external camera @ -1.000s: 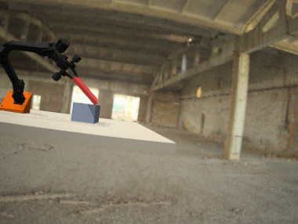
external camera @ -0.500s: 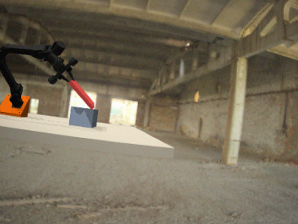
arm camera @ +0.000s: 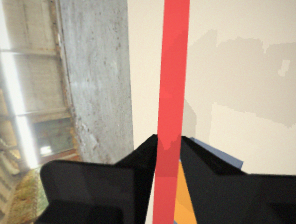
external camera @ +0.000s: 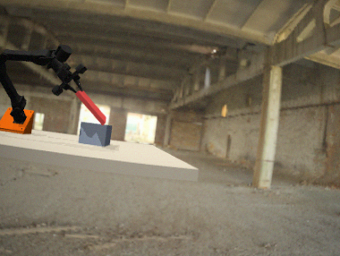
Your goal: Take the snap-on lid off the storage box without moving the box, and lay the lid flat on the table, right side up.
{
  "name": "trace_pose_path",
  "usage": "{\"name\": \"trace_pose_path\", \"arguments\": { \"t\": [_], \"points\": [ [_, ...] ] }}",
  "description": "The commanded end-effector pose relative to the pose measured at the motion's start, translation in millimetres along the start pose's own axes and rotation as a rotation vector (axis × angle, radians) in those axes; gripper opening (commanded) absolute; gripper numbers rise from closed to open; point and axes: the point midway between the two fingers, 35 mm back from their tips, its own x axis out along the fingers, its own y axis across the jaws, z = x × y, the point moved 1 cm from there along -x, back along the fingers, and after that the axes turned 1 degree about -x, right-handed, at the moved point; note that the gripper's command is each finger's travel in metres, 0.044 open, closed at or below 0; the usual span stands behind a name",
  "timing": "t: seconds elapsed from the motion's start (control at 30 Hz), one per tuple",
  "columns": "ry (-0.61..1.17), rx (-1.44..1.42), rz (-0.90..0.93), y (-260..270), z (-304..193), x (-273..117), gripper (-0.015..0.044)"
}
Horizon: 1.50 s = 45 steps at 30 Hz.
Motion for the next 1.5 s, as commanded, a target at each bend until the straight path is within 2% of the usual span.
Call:
{"name": "trace_pose_path", "arguments": {
  "t": [0.0, 1.03, 1.47],
  "points": [
    [0.002, 0.003, 0.014, 2, 10, -3, 0.0000],
    [-0.002, 0.002, 0.016, -3, 71, -9, 0.0000],
    [-0.002, 0.002, 0.017, -12, 68, -3, 0.0000]
  ]
}}
